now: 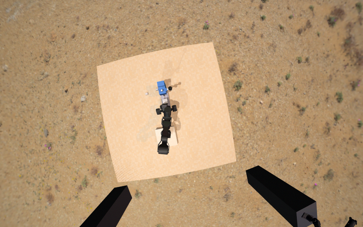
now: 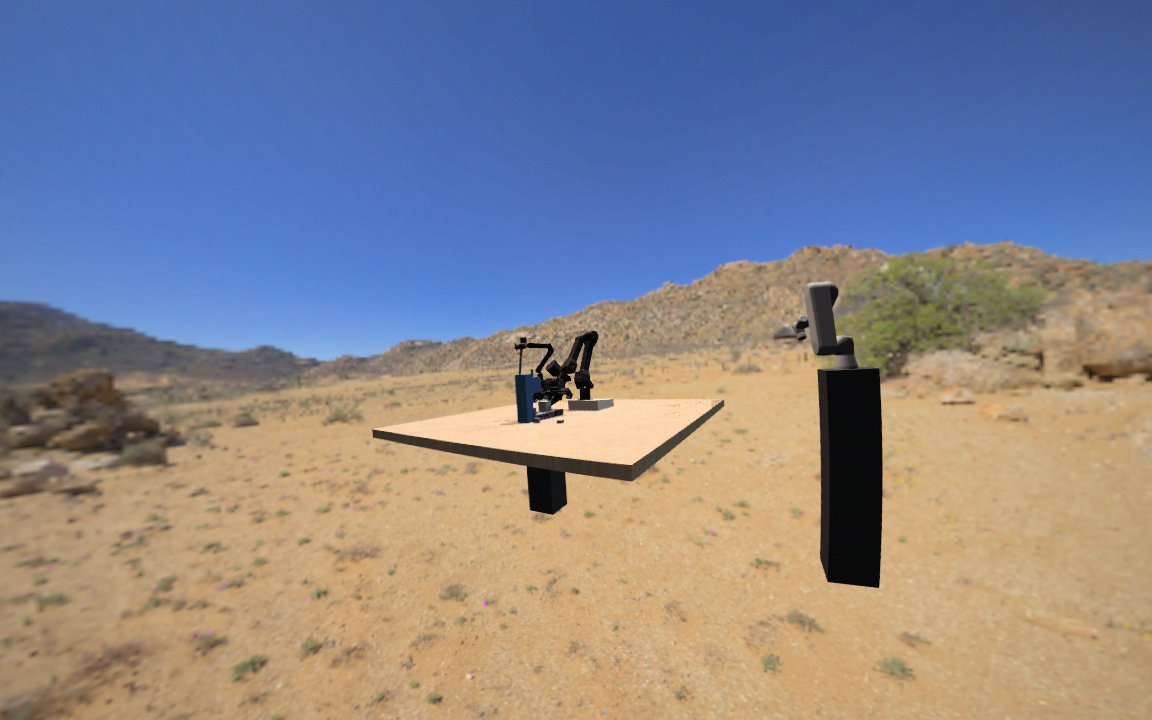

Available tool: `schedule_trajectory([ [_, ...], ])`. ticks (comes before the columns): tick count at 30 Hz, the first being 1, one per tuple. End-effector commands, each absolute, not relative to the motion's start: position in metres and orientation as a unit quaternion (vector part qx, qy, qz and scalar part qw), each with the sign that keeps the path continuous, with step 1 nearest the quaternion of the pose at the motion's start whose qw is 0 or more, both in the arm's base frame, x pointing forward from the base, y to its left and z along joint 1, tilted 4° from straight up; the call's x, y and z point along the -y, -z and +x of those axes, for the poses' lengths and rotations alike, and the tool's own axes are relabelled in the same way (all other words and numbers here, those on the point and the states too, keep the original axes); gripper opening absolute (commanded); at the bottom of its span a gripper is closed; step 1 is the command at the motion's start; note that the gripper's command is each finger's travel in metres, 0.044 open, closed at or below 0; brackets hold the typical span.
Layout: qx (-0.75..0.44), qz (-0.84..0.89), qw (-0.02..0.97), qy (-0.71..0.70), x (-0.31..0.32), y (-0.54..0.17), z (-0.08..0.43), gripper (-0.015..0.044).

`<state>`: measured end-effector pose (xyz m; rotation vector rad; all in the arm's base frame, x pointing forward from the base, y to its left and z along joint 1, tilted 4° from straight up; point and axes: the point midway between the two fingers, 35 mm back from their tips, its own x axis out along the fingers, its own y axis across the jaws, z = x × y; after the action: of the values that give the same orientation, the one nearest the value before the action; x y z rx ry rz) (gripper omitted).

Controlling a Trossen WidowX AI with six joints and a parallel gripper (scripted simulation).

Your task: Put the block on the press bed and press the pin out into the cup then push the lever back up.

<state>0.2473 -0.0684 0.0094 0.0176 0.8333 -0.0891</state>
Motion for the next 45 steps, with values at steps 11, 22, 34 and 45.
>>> schedule_trajectory([
  [11, -0.381, 0.009, 0.924, 0.046, 0.07, -0.005, 0.265, 0.003],
  [22, -0.366, 0.007, 0.93, 0.043, 0.07, -0.005, 0.275, 0.003],
  [34, -0.33, 0.007, 0.943, 0.046, 0.068, -0.002, 0.25, 0.003],
  [45, -0.33, 0.007, 0.943, 0.046, 0.068, -0.002, 0.25, 0.0292],
])
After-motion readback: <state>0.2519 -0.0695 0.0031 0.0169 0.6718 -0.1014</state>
